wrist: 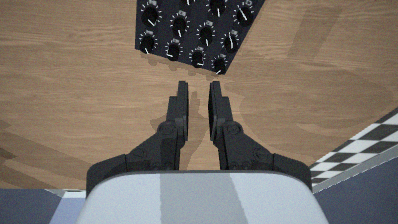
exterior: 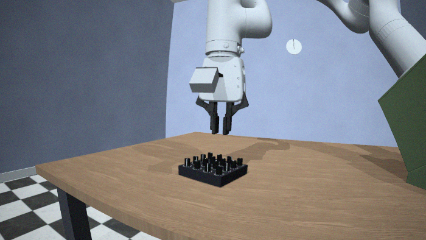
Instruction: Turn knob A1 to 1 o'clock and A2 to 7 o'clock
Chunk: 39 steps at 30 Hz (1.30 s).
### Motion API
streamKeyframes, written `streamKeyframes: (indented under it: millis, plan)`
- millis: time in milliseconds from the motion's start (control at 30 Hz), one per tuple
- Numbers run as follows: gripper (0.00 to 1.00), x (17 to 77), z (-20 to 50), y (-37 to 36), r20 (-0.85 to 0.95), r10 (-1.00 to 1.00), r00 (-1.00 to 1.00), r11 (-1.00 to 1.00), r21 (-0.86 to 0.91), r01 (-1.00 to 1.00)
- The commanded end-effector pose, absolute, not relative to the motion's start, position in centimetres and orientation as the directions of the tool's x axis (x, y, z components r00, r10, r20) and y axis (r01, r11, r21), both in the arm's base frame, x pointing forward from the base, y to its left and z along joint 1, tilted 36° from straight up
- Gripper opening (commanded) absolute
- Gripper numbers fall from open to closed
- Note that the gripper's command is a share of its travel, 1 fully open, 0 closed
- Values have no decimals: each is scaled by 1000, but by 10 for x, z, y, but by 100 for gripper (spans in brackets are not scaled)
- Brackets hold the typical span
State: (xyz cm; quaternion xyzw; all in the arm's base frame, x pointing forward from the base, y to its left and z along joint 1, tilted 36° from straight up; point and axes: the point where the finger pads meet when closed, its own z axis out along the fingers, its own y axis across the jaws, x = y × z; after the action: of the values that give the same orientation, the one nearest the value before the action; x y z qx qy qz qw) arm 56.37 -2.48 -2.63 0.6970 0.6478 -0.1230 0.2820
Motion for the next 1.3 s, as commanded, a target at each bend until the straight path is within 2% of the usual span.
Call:
streamKeyframes:
  millis: [0, 1267]
  plan:
    - [19, 564, -26, -24, -536, 834, 131, -1, 235, 972]
    - [19, 566, -35, -30, -536, 834, 131, -1, 235, 972]
